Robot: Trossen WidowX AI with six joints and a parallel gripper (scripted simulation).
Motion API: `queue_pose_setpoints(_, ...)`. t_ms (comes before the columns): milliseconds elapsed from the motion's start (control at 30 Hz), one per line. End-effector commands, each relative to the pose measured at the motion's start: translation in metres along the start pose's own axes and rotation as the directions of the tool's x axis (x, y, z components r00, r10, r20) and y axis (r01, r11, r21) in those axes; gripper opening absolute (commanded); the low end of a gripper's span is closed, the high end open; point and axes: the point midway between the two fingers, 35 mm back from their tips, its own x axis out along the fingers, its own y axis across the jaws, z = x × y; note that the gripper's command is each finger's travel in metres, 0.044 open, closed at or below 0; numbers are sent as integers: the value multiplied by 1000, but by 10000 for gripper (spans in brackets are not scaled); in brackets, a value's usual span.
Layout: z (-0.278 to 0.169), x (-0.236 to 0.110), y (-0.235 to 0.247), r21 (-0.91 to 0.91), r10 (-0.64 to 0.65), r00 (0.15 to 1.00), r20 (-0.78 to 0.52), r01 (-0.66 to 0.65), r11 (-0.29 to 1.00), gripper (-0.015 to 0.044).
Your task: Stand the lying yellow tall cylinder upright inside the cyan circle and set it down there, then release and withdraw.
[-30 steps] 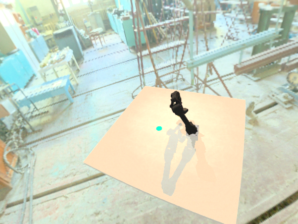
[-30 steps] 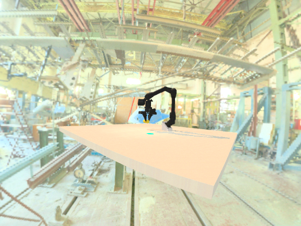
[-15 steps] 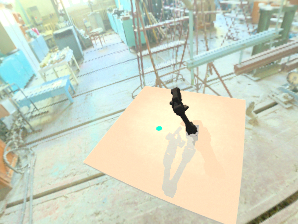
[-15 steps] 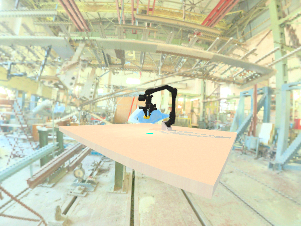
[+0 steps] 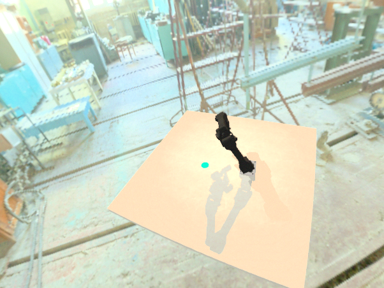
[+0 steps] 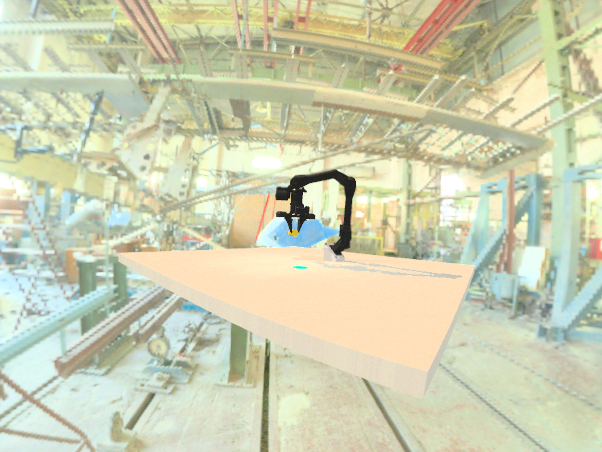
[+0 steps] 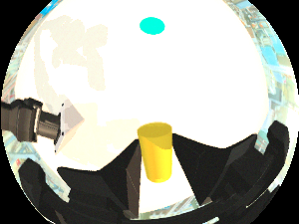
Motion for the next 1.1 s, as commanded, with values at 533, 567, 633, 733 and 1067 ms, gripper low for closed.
queue_pose_setpoints(533,44,-10,-20,346,-12,1000,-2,12,938,105)
queue_pose_setpoints(567,46,-10,-21,363,-12,1000,-2,12,932,105)
queue_pose_setpoints(633,51,-11,-23,396,-13,1000,-2,13,918,105)
queue_pose_setpoints(733,58,-12,-25,445,-13,1000,-2,13,895,105)
queue_pose_setpoints(1067,83,-15,-32,597,-14,1000,-1,12,802,105)
